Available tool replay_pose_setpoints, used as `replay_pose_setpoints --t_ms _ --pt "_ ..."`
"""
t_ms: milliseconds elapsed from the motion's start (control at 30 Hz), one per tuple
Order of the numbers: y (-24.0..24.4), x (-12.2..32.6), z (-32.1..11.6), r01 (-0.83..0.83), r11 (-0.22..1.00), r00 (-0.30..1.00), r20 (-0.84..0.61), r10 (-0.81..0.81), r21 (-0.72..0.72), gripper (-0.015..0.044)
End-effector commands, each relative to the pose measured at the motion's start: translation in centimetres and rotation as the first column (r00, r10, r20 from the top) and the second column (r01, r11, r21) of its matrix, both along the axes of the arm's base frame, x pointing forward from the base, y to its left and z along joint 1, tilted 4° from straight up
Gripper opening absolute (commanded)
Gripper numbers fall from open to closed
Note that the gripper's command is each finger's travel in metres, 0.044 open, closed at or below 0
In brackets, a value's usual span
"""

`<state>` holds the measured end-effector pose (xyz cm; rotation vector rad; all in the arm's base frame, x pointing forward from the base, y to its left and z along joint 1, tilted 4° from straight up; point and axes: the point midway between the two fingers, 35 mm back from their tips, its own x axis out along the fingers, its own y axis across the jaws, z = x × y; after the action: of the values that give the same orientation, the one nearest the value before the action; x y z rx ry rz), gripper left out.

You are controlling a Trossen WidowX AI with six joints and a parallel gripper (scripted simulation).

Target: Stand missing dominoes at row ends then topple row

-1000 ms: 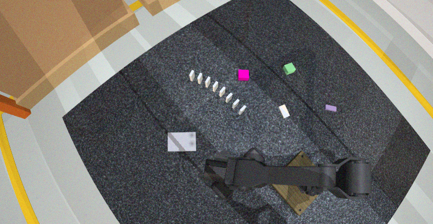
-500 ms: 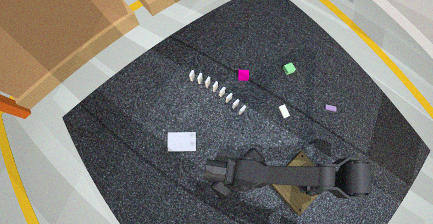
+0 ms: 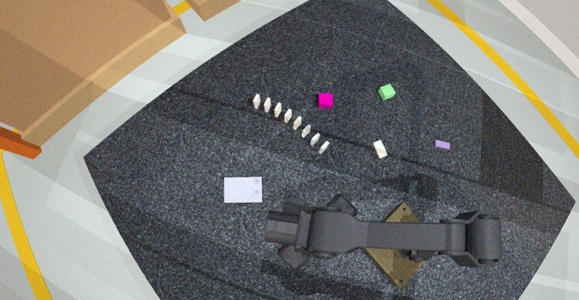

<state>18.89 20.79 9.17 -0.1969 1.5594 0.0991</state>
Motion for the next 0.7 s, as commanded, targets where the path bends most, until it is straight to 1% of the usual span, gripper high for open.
replay_pose_setpoints --t_ms 0,67,200,267,467,667 --pt "-0.1 -0.5 6.2 0.004 1.0 1.0 0.012 -0.004 0.015 0.0107" --pt "-0.2 -0.7 7.2 0.004 1.0 1.0 0.012 -0.004 0.015 0.0107" --pt "-0.2 -0.7 7.2 0.004 1.0 1.0 0.012 -0.004 0.015 0.0107" --pt "-0.6 0.1 7.3 0.002 1.0 1.0 0.012 -0.002 0.015 0.0107" --pt "-5.3 6.9 7.9 -0.015 1.0 1.0 0.018 0.015 0.014 0.0107" --pt "-12.6 12.4 8.4 -0.033 0.999 0.999 0.023 0.033 0.005 0.0107"
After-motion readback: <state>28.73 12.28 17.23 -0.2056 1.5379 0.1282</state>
